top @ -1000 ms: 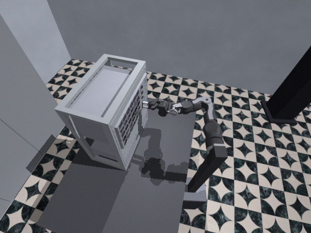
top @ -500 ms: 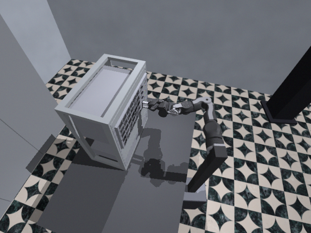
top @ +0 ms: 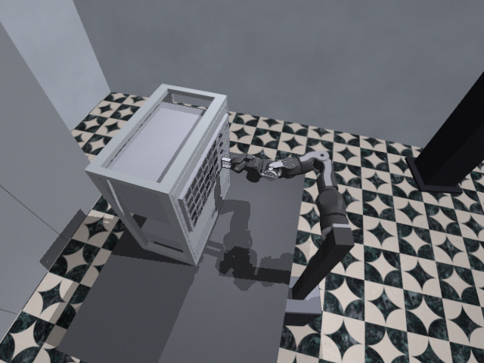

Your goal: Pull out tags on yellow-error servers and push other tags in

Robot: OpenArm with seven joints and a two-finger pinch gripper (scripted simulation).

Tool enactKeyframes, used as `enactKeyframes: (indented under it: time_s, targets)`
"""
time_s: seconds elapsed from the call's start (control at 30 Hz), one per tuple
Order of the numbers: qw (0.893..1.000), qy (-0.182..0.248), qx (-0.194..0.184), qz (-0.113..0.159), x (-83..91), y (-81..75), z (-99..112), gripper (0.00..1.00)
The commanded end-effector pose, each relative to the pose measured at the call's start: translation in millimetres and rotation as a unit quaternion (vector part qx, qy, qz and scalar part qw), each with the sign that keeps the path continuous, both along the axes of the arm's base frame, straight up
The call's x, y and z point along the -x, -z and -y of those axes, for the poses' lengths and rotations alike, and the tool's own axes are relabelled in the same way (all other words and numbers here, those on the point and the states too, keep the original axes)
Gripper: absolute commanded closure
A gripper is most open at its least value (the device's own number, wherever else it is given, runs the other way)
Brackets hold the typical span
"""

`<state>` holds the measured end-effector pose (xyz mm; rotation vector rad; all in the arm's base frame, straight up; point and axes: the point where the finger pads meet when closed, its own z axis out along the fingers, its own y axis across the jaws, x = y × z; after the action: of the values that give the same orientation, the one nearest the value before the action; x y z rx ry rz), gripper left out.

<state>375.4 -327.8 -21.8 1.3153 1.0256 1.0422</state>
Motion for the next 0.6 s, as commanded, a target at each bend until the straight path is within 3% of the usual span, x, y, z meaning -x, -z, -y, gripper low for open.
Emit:
enactKeyframes:
  time_s: [0.0,0.4,0.57]
  targets:
    - [1.0,-0.001,0.001,0.003,0.0,-0.8,-0.4,0.9]
    - [1.0,-0.001,0.002,0.002,0.9,-0.8,-0.7,0.9]
    - [1.0,0.003,0.001,-0.001,12.2,1.0,0.0,0.9]
